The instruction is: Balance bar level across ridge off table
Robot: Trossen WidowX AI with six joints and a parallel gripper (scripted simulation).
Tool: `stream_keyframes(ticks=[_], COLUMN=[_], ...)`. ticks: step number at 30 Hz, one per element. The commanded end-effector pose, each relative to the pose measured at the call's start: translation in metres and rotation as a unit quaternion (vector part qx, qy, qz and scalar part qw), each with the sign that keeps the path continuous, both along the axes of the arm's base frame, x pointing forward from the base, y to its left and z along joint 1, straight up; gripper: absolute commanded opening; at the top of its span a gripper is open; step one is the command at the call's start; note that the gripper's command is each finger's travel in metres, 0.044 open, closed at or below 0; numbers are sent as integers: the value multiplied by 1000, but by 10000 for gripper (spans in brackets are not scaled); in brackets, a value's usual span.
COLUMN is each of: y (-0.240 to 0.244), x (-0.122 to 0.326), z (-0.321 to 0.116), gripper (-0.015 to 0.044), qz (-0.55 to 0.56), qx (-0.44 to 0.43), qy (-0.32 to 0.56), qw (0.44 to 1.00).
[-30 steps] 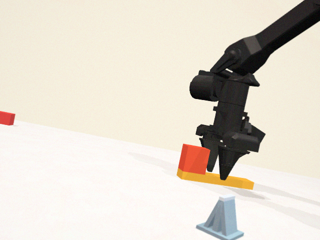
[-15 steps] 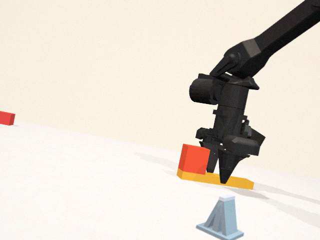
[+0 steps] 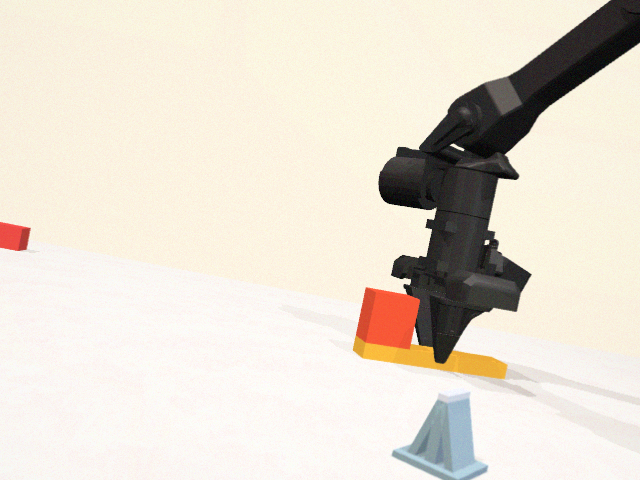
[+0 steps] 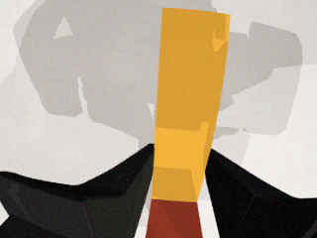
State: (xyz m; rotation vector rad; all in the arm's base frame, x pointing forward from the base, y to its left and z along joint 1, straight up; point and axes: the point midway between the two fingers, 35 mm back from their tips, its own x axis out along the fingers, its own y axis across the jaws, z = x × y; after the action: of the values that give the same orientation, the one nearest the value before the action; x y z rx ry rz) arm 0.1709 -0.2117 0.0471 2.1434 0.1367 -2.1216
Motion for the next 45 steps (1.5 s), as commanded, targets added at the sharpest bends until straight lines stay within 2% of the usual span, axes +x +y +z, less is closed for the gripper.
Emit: stream_keyframes(ticks=[1,5,40,45], y=[0,-1,3,9], x=[0,1,-1,5], z=[0,6,92,92], gripper=[104,0,0,0], qz=[0,0,2,71], qx=[0,0,2,2], qy=[0,0,-1,0], qw=[1000,1000,1000,997])
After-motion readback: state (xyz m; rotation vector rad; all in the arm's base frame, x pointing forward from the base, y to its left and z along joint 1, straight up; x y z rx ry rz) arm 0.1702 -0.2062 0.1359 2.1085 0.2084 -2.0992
